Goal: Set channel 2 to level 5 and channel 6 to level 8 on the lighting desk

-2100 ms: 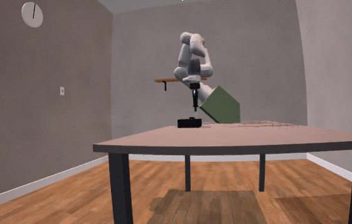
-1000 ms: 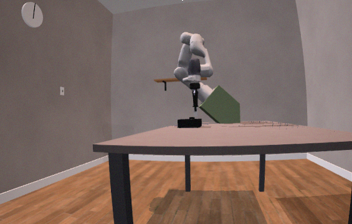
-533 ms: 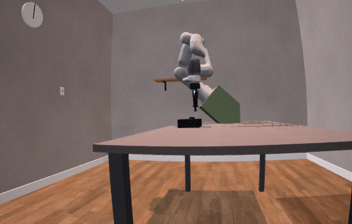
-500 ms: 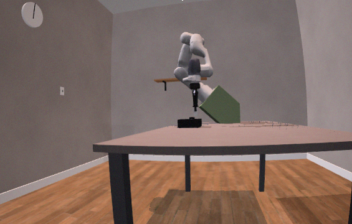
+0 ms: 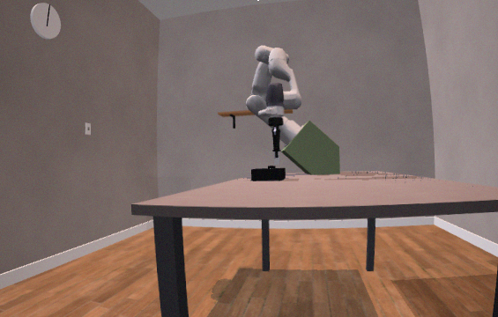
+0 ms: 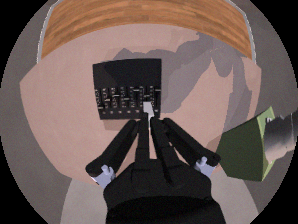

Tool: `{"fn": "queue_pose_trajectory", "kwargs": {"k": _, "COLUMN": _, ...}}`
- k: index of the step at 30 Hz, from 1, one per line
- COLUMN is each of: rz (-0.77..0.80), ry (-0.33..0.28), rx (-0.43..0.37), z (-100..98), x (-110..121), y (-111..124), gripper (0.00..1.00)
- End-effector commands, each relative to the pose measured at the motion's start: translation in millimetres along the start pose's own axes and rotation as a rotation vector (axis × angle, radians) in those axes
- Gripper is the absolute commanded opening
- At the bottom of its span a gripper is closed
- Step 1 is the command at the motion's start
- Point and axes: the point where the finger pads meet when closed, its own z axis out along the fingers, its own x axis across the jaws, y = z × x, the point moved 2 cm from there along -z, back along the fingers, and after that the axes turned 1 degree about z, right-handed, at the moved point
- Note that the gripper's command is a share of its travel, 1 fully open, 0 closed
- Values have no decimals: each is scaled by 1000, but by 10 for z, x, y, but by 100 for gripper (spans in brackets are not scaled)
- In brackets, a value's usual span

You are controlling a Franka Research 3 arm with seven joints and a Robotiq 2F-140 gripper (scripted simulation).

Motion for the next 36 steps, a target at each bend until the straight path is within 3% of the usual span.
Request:
{"fn": "queue_pose_trajectory", "kwargs": {"k": 1, "rz": 4, "ry": -3, "rx": 1, "z": 1, "x": -8, "y": -14, "gripper": 0}}
{"fn": "queue_pose_trajectory", "kwargs": {"k": 36, "rz": 4, "ry": -3, "rx": 1, "z": 119, "x": -9, "y": -14, "gripper": 0}}
